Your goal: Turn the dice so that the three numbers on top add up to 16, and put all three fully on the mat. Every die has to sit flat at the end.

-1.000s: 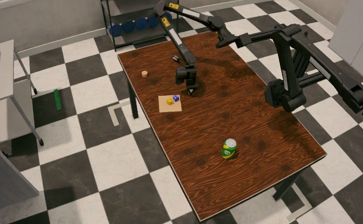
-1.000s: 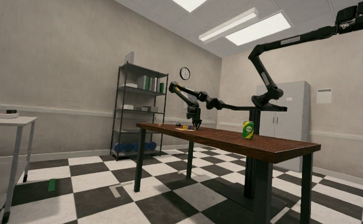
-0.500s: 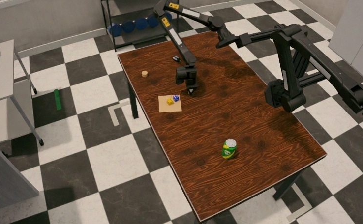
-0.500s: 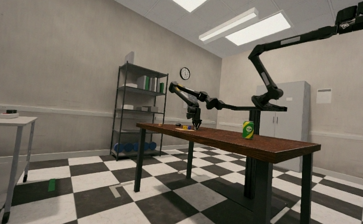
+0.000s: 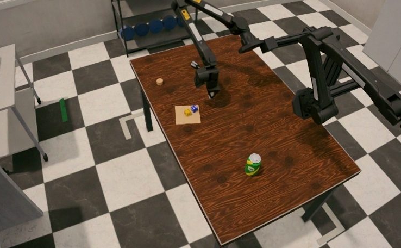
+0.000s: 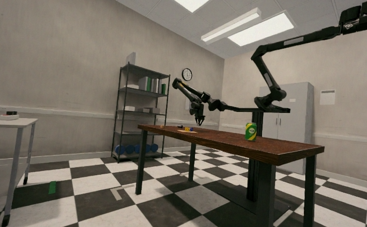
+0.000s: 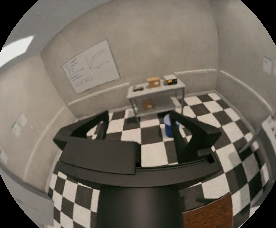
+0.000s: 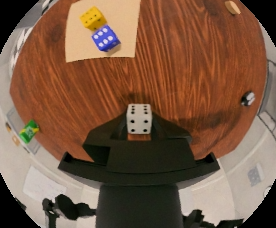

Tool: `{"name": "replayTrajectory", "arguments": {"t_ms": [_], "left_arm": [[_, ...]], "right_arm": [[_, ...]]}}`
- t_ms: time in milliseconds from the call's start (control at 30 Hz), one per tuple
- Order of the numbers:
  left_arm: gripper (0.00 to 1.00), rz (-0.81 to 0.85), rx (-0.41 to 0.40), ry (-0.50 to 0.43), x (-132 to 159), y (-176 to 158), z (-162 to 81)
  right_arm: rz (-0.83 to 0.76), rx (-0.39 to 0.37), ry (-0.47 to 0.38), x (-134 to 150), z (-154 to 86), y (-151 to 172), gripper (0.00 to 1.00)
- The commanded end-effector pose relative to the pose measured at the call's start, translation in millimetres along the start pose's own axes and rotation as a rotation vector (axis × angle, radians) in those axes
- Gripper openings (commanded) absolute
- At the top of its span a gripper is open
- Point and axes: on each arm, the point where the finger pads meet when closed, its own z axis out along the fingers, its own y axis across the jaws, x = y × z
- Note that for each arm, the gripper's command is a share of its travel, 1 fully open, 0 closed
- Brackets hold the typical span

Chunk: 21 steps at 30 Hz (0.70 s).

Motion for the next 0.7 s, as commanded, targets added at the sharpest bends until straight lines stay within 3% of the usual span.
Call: {"name": "replayTrajectory", "arguments": {"t_ms": [0, 233, 333, 667], "left_arm": [[1.00, 0.003, -0.006, -0.068, -37.1, 1.1, -2.8], [1.00, 0.003, -0.006, -0.068, -37.1, 1.1, -2.8], [1.00, 0.003, -0.006, -0.068, -37.1, 1.1, -2.8], [1.00, 0.003, -0.006, -0.068, -37.1, 1.1, -2.8]], "right_arm": [[0.059, 0.000, -0.007, -11.8, -26.9, 1.5, 0.26], [0.063, -0.006, -0.007, -13.4, -52.6, 3.0, 0.26], [0.062, 0.013, 0.035, -1.4, -39.8, -2.8, 0.26], [0.007, 0.004, 0.013, -7.5, -46.3, 7.4, 0.26]]}}
